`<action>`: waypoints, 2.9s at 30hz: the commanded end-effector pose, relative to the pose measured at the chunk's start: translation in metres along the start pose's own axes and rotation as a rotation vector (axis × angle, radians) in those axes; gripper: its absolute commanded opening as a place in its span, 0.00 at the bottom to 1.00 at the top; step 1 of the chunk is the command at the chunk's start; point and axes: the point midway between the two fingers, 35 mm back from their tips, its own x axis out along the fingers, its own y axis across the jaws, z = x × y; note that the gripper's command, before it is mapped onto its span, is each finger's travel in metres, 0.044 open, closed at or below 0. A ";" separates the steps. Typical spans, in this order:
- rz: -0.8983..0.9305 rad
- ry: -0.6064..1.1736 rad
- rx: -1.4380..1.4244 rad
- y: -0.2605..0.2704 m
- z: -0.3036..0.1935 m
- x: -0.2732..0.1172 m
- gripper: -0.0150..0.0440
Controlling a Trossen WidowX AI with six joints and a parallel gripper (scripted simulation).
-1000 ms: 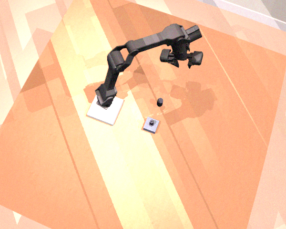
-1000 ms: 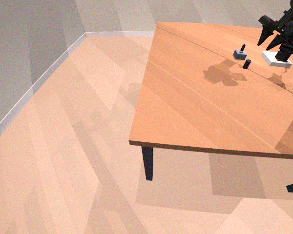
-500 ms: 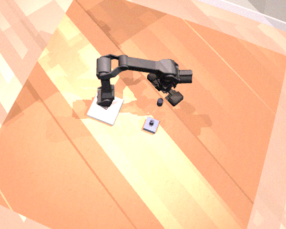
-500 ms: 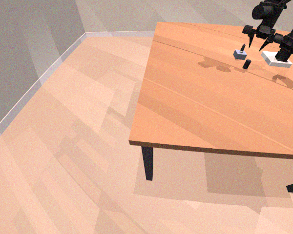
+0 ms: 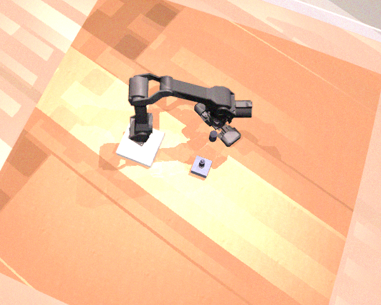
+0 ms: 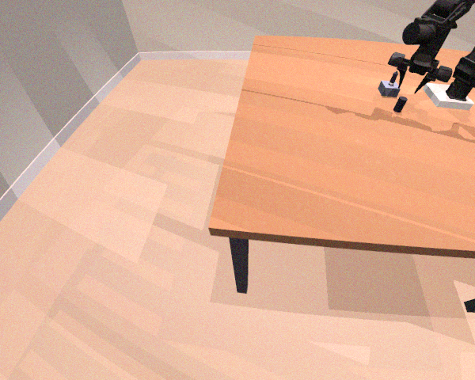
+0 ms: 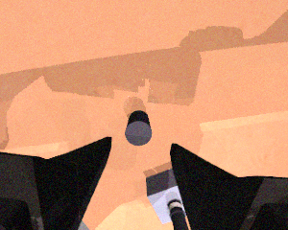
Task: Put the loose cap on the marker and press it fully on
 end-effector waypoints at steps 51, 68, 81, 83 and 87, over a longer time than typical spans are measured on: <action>0.009 0.003 0.003 0.002 -0.003 0.067 0.42; 0.009 0.003 0.003 0.001 -0.002 0.028 0.25; 0.009 0.004 0.003 -0.004 -0.009 0.003 0.25; 0.008 0.004 0.003 -0.008 -0.013 0.001 0.25; 0.008 0.005 0.003 -0.016 -0.022 -0.004 0.25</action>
